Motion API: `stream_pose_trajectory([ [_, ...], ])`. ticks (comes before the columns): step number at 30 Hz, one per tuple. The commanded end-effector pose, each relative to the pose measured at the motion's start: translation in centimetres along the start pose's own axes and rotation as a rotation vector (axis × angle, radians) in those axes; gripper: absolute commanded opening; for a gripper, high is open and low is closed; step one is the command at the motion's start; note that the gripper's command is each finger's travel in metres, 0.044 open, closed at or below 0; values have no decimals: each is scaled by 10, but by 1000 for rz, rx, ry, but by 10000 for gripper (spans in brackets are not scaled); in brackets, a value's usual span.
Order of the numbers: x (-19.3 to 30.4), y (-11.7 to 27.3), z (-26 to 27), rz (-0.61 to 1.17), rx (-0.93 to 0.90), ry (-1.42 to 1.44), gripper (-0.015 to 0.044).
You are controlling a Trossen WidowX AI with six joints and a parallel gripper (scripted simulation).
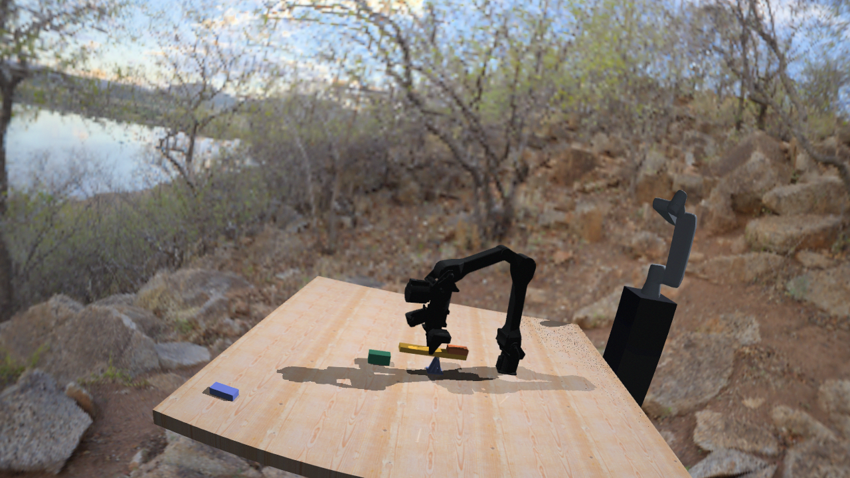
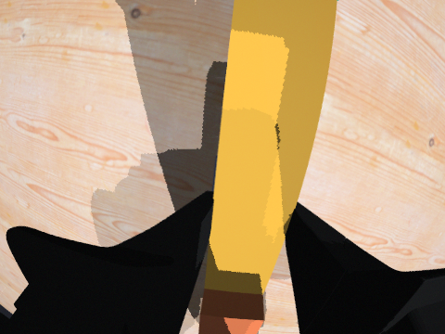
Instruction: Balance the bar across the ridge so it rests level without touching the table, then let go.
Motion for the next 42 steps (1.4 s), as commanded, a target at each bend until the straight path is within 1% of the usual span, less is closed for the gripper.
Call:
stream_pose_trajectory([
  [1,0,0,0,-1,-4,-5,0],
  [42,0,-4,0,-1,-4,-5,0],
])
Point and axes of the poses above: the point midway between the two fingers, 35 mm back from their tips, its own y axis back along the fingers, its own z axis across the jaws, x = y × z, the point moved 1 cm from there along y, back along the fingers, and after that the axes turned 3 degrees about y, right-handed, at the moved point
